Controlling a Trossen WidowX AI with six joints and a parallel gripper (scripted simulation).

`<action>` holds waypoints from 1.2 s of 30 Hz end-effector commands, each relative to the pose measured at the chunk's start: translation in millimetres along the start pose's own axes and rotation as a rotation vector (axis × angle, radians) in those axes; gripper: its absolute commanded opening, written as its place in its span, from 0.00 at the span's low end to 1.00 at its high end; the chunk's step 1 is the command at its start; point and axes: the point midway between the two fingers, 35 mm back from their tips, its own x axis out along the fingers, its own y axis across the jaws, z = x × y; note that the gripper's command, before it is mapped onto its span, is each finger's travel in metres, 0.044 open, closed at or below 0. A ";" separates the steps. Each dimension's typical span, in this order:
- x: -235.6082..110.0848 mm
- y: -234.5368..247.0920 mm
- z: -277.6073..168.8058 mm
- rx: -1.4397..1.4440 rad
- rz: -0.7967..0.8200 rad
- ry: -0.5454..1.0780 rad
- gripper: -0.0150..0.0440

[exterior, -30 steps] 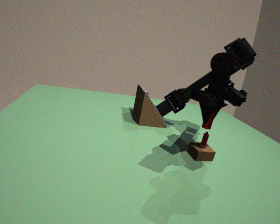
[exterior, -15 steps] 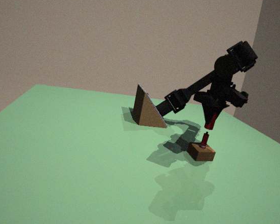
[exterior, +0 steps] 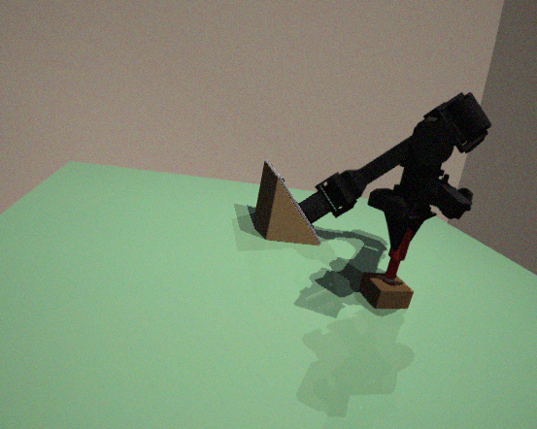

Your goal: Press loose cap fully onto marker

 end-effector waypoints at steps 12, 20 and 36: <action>23.9 0.9 -0.9 0.004 0.004 -0.003 0.25; 34.5 2.2 -1.1 0.004 0.006 -0.004 0.25; 34.1 1.9 -0.9 0.000 0.004 -0.001 0.61</action>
